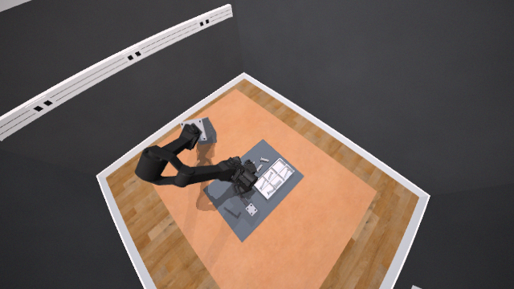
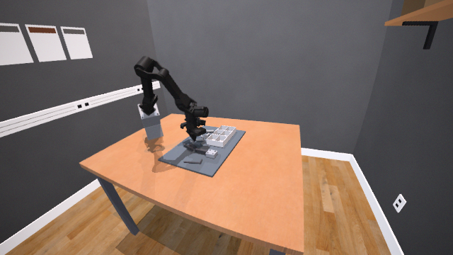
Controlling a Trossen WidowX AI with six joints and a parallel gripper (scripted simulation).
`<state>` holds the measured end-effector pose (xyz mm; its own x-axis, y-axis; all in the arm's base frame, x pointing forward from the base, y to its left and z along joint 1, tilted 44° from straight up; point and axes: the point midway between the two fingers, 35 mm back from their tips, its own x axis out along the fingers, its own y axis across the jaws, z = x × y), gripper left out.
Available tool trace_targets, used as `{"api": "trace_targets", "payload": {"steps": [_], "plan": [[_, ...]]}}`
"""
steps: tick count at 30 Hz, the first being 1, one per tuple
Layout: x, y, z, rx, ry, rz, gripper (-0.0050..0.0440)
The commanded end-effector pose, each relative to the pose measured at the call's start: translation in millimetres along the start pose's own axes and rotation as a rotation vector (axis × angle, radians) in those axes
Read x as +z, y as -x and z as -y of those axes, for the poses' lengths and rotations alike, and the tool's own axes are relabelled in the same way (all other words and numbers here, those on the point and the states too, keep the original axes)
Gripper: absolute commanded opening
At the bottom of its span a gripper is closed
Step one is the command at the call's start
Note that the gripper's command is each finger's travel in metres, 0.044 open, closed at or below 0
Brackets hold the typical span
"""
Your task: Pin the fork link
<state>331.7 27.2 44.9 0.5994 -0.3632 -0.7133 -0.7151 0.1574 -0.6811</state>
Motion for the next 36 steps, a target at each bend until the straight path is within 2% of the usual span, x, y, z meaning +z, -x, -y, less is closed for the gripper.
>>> {"api": "trace_targets", "payload": {"steps": [1,18,36], "plan": [[0.3,9.4,3.5,-0.013,-0.011,0.007,-0.005],[1.6,25.4,6.6,-0.018,-0.016,0.011,-0.005],[1.3,26.5,4.7,-0.012,-0.013,0.009,-0.005]]}}
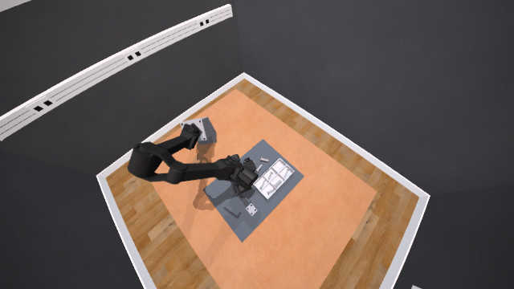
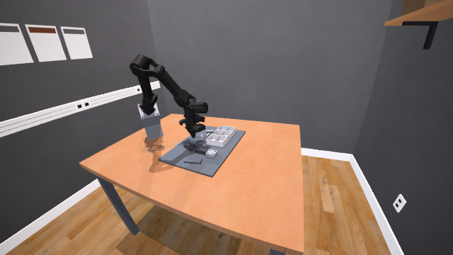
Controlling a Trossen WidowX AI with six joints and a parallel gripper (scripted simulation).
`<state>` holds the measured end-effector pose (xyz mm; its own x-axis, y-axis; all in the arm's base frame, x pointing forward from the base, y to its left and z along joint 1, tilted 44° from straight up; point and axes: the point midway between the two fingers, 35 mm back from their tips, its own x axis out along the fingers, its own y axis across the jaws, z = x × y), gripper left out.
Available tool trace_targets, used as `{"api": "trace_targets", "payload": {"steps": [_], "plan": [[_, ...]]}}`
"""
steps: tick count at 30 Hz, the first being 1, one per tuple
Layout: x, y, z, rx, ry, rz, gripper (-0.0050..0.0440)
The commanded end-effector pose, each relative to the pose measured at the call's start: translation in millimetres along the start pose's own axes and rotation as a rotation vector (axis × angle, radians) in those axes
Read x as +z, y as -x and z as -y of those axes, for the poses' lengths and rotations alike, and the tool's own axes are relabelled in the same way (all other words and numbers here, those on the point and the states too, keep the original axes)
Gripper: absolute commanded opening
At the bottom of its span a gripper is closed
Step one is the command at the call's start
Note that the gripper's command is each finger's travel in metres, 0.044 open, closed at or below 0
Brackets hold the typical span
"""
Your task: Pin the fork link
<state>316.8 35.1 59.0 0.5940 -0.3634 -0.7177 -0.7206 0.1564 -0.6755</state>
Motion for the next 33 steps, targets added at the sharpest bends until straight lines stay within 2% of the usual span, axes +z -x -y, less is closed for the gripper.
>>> {"api": "trace_targets", "payload": {"steps": [1,30,31,33], "plan": [[1.7,4.7,7.0,-0.019,-0.017,0.011,-0.005],[1.7,4.7,7.0,-0.019,-0.017,0.011,-0.005],[1.7,4.7,7.0,-0.019,-0.017,0.011,0.025],[1.7,4.7,7.0,-0.019,-0.019,0.011,0.025]]}}
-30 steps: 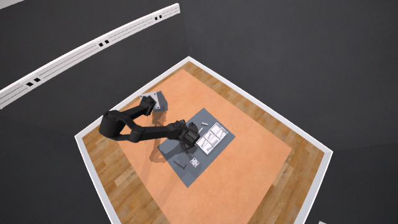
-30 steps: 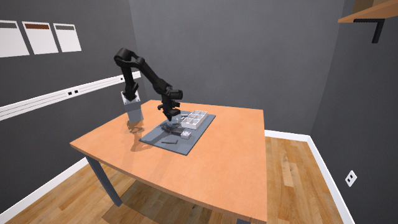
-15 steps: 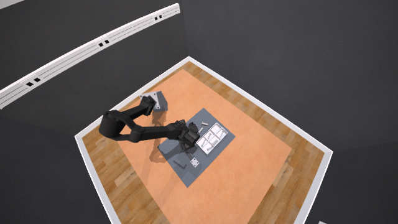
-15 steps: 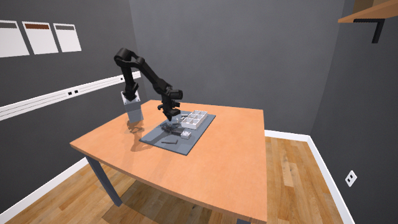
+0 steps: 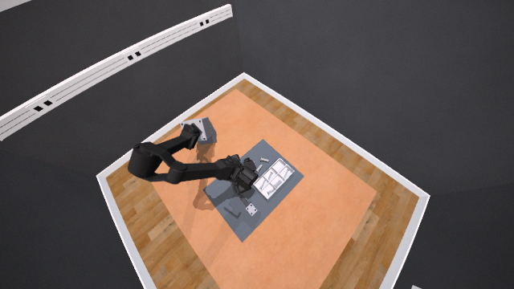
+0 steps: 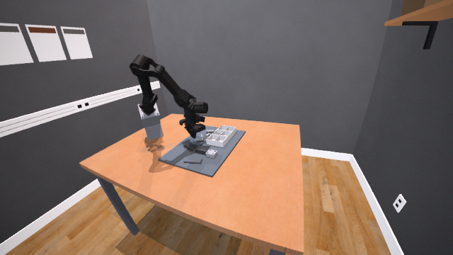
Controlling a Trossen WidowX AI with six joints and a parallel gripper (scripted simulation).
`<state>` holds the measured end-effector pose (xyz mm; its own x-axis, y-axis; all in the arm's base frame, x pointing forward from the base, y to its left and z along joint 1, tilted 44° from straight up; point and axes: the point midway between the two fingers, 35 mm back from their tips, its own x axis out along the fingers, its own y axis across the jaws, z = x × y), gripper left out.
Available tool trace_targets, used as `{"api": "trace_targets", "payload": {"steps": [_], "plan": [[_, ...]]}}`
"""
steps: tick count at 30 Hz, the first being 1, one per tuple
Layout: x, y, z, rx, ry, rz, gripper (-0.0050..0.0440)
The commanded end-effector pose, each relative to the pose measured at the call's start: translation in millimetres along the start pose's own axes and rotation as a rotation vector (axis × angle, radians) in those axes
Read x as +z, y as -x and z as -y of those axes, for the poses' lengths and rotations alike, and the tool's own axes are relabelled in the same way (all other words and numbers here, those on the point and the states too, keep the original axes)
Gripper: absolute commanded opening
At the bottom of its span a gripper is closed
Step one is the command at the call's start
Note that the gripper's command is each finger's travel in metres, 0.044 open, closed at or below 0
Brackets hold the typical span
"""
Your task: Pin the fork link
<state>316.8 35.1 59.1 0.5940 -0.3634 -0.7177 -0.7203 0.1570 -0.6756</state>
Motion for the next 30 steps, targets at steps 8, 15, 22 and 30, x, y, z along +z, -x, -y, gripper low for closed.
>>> {"api": "trace_targets", "payload": {"steps": [8,15,22,30], "plan": [[1.4,4.7,7.2,-0.019,-0.053,0.011,0.025],[0.8,4.5,7.2,-0.018,-0.145,0.012,0.025],[-0.5,3.9,7.1,-0.015,-0.335,0.011,0.025],[-1.5,3.9,7.0,-0.014,-0.559,0.012,0.025]]}}
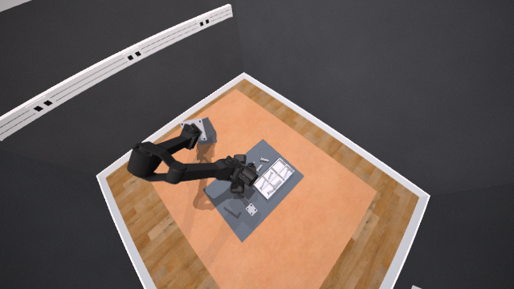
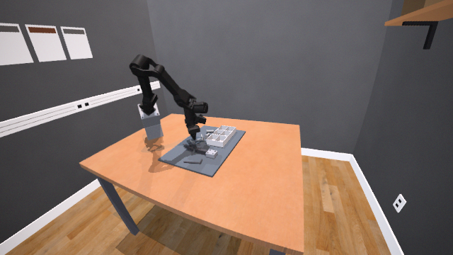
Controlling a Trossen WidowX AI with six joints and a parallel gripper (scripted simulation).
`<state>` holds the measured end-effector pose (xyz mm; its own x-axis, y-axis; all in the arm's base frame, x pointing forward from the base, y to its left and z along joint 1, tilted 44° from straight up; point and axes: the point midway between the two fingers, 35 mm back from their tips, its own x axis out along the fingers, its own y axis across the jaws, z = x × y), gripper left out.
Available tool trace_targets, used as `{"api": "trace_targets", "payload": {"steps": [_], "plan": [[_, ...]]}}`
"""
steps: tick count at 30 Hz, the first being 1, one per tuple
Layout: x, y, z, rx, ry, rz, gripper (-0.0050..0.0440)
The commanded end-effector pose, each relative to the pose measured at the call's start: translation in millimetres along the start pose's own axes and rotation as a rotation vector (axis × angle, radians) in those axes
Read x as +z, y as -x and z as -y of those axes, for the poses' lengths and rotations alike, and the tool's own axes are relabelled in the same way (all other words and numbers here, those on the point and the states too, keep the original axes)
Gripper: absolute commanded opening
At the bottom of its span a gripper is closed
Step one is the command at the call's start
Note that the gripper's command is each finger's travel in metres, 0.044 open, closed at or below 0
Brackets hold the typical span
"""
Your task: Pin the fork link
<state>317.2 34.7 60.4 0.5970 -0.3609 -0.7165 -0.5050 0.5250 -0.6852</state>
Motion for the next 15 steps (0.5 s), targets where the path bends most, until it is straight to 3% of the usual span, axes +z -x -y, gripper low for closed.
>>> {"api": "trace_targets", "payload": {"steps": [1,11,15], "plan": [[1.2,3.3,5.8,-0.01,-0.17,0.01,0.025],[-0.5,2.5,5.6,-0.007,-0.609,0.007,0.025],[-0.3,2.6,5.9,-0.007,-0.697,0.008,0.025]]}}
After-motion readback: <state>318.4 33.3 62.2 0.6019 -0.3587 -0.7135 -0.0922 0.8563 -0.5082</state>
